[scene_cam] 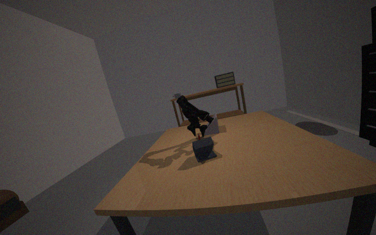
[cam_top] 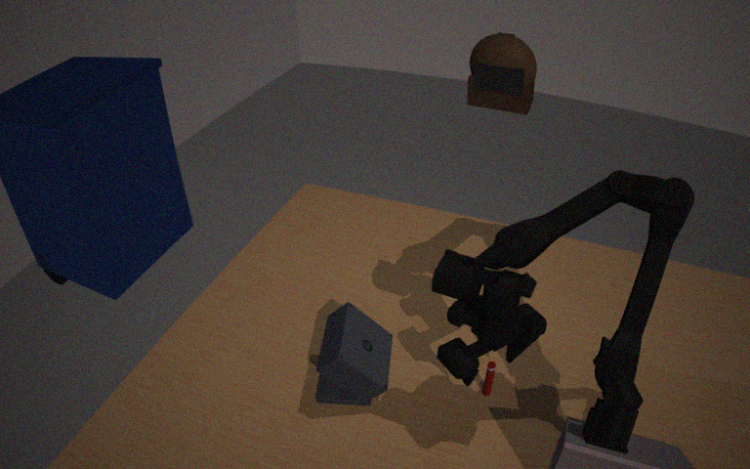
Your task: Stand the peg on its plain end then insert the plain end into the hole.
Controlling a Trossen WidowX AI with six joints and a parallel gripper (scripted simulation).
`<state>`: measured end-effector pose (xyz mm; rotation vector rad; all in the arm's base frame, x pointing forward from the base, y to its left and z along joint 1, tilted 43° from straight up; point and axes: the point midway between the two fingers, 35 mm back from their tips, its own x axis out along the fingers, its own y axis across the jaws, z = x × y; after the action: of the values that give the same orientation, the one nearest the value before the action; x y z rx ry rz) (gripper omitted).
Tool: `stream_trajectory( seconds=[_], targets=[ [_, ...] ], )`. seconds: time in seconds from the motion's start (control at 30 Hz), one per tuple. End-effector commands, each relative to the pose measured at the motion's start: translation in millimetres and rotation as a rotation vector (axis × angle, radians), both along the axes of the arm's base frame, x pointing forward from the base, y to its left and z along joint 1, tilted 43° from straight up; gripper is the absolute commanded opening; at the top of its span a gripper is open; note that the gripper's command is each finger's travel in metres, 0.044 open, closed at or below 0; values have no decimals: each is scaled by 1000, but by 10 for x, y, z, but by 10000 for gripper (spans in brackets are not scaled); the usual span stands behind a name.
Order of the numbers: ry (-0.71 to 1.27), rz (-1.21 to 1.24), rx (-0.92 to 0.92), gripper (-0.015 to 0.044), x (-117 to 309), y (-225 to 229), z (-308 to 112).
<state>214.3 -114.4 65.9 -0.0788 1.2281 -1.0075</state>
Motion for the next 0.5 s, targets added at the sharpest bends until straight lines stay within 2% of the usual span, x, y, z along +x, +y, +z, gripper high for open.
stream_trajectory(
  seconds=[0.0,0.33,0.47],
  targets=[
    [10,4,-6,440,-25,-55,-60],
    [10,3,-9,440,-44,-141,-141],
    [2,-1,-4,335,-25,-119,-115]
  ],
)
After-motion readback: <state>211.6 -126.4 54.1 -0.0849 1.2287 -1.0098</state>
